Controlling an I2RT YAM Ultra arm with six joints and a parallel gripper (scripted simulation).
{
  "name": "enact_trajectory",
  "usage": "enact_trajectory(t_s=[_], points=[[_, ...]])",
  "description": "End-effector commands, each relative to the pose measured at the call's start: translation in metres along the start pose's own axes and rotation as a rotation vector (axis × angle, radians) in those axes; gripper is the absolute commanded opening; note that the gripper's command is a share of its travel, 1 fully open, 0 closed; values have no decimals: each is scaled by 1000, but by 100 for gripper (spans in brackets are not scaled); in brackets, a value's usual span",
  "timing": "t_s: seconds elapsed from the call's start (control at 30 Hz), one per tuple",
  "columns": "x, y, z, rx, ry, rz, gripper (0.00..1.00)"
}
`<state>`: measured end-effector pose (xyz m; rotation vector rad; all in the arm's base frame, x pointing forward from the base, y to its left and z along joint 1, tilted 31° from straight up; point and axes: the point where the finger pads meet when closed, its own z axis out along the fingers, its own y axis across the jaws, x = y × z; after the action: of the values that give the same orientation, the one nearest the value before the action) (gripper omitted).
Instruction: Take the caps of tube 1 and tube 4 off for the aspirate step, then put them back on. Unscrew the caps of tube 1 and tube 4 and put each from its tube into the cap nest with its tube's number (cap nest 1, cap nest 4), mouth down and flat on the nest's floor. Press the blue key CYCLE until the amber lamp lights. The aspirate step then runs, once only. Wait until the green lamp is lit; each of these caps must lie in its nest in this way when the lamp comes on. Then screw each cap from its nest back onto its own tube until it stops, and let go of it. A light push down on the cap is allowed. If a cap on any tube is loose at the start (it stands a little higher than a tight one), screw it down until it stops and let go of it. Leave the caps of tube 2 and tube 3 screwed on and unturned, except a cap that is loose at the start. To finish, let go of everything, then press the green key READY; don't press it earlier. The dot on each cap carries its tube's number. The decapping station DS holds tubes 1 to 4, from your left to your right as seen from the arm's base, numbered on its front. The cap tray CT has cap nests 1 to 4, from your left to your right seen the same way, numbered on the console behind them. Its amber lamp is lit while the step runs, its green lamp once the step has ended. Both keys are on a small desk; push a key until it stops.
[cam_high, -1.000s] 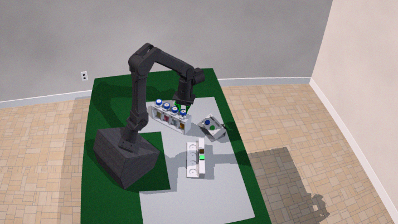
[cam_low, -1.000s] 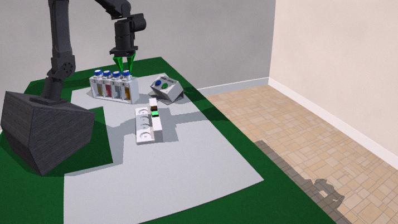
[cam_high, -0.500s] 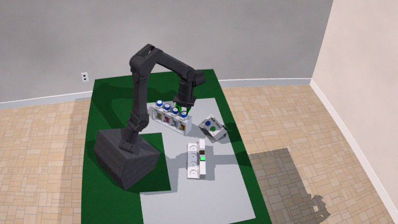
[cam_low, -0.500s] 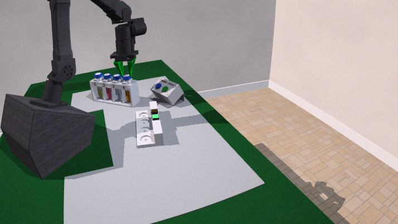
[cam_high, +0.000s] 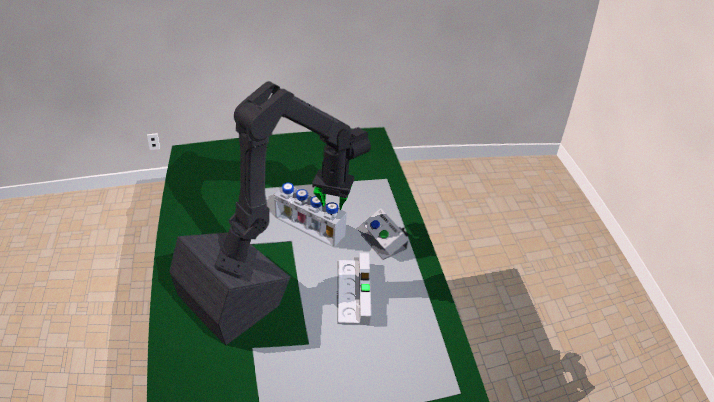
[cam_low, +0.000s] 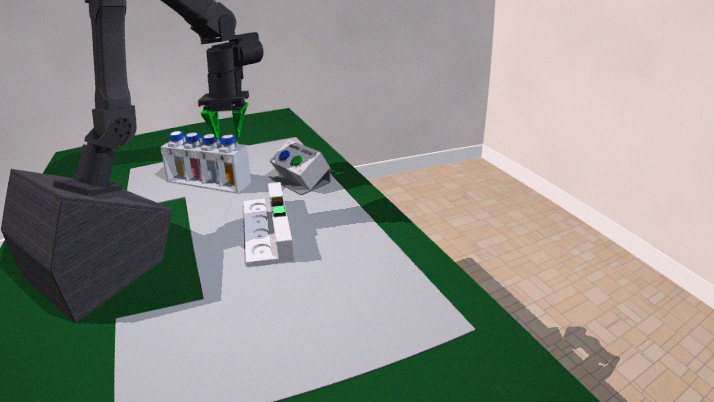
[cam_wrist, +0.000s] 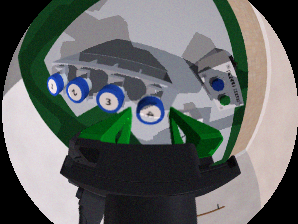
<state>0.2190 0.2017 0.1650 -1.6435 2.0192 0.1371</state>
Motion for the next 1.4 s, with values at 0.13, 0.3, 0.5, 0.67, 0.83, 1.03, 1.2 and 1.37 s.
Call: enact_trajectory(t_s=[0.13,0.3,0.5,0.67,0.83,1.03,1.2,1.37], points=[[-2,-1,-2,7,-9,-1,49],[-2,-1,-2,7,-9,-1,49],[-2,-1,-1,6,-9,119,49],[-2,-1,2,5,-10,261,49],[-2,-1,4,5,-10,261,49],[-2,-1,6,5,-10,261,49],[-2,-1,6,5,-10,261,0],[-2,-1,6,5,-10,261,0]])
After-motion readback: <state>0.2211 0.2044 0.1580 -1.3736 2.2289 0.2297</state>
